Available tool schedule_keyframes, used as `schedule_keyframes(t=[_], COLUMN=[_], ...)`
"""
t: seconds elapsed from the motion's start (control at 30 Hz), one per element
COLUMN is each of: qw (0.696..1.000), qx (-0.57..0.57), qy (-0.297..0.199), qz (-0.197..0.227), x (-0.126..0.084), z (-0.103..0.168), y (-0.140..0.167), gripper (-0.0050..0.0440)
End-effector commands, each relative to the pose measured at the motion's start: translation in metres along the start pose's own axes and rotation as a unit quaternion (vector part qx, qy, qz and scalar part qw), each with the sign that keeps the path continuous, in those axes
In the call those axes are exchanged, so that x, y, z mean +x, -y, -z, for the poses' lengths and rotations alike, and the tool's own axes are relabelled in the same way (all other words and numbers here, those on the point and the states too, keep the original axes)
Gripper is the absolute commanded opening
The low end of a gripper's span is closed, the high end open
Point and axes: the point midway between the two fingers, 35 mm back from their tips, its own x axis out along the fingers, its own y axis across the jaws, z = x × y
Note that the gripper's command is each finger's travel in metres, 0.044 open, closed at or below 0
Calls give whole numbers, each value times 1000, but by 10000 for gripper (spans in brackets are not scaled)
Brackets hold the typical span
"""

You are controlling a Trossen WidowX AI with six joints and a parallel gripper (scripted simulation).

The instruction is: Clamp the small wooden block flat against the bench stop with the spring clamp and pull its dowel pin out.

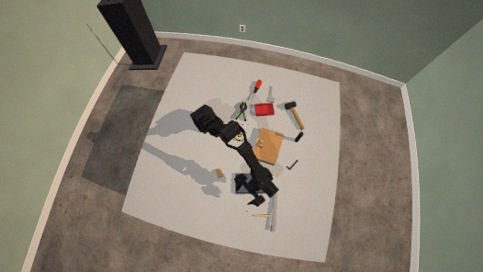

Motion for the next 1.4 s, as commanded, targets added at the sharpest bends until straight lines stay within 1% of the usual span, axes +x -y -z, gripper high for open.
schedule_keyframes(t=[0.0,0.53,0.6,1.1,1.17,1.37], qw=[1000,995,995,984,984,977], qx=[9,77,77,142,142,167], qy=[12,62,62,110,110,128], qz=[-3,-4,-4,-14,-14,-20], x=[-3,-27,-27,-54,-54,-65], z=[-10,-48,-48,-83,-83,-96], y=[-6,-15,-15,-28,-28,-34], gripper=[440,440,440,440,440,440])
